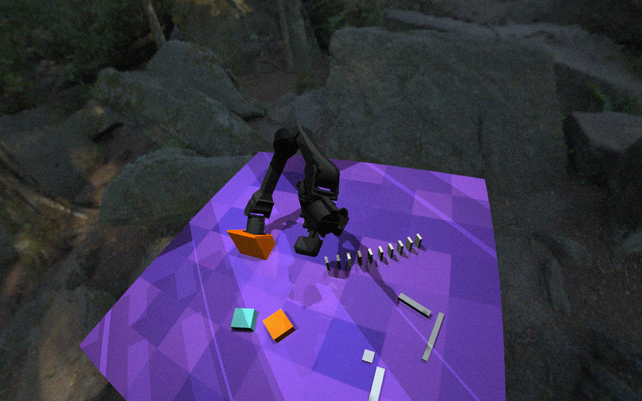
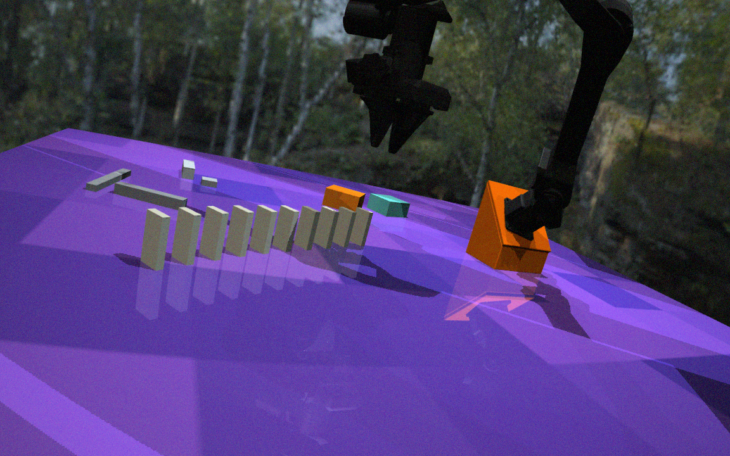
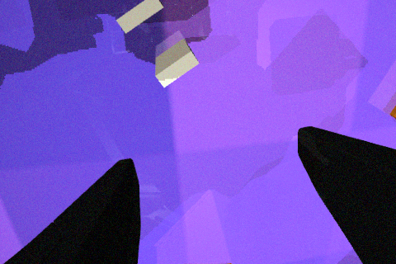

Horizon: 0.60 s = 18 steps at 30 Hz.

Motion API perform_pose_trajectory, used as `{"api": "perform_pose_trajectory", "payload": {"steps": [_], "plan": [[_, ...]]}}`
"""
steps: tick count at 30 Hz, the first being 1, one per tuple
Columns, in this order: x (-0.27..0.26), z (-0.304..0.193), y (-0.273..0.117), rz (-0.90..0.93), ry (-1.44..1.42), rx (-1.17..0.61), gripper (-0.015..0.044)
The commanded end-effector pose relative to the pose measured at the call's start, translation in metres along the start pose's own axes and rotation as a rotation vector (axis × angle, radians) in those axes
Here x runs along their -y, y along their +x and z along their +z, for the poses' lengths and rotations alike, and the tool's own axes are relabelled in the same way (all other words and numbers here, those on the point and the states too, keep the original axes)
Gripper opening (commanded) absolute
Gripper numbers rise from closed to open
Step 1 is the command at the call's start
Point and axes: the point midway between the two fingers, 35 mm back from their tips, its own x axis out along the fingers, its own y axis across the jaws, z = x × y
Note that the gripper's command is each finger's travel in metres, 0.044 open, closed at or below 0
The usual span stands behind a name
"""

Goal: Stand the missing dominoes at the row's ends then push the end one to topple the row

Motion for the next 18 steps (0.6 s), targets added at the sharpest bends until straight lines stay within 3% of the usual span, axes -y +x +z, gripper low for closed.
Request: {"api": "perform_pose_trajectory", "payload": {"steps": [1,8,18], "plan": [[0.004,-0.01,0.015,0.0,0.398,0.001,0.0177],[0.01,-0.027,0.042,0.002,1.071,0.001,0.0],[0.01,-0.029,0.044,0.002,1.137,0.001,0.0]]}}
